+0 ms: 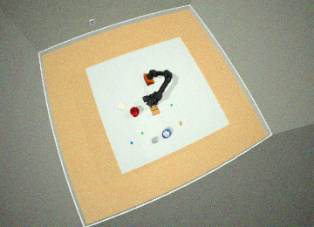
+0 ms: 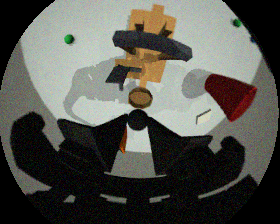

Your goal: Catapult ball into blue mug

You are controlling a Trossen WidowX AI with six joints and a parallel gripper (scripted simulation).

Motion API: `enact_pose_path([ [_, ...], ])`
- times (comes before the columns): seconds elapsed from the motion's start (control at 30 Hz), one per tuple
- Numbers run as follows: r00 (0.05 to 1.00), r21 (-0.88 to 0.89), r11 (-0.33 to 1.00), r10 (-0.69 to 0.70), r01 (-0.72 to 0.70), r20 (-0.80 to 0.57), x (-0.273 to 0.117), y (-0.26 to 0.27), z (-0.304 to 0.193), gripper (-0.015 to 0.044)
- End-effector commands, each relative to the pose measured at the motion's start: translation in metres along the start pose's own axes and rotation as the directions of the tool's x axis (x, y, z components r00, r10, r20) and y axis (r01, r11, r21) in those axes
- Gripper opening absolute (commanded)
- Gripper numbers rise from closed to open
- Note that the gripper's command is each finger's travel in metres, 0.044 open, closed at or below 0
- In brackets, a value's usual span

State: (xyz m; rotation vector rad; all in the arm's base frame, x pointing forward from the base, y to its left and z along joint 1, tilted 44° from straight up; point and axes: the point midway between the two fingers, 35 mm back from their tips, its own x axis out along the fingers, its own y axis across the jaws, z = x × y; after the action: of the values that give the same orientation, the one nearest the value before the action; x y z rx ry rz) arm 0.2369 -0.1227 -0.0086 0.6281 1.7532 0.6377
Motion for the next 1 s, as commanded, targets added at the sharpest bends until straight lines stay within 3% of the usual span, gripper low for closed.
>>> enact_pose_path([
  [0.0,1.000,-0.008,1.000,-0.007,0.007,-0.009,0.001,-0.003,0.002,0.0000],
  [0.83,1.000,-0.015,1.000,-0.010,0.010,-0.014,0.025,-0.001,0.010,0.0000],
  [0.97,1.000,-0.015,1.000,-0.010,0.010,-0.014,0.025,-0.001,0.010,0.0105],
])
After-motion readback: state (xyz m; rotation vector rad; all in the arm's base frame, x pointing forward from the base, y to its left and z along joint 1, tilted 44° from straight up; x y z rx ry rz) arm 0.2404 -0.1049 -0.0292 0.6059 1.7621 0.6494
